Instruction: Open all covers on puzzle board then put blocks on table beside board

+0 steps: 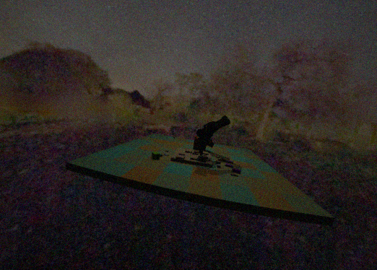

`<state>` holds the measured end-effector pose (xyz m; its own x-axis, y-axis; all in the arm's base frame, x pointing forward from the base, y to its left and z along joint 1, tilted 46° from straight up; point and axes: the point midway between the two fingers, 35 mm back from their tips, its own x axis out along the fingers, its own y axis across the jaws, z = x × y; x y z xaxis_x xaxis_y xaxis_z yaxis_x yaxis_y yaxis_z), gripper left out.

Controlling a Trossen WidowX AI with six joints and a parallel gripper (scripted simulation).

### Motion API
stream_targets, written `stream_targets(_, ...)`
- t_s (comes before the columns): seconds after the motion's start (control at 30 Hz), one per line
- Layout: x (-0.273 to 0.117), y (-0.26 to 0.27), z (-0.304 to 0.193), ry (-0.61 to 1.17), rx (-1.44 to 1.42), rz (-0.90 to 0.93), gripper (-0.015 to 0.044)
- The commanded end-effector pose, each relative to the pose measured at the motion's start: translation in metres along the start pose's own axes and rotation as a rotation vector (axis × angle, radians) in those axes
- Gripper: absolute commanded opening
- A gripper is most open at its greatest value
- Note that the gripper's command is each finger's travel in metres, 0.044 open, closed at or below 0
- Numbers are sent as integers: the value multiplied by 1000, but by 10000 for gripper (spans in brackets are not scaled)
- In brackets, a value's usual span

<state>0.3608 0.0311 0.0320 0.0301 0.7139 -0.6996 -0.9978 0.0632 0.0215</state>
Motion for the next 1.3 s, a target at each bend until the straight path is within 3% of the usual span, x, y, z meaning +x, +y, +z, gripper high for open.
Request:
stream_targets(0.0, 6, 0, 0, -6, 6, -3, 0)
stream_targets(1.27, 21, 7, 6, -6, 6, -3, 0)
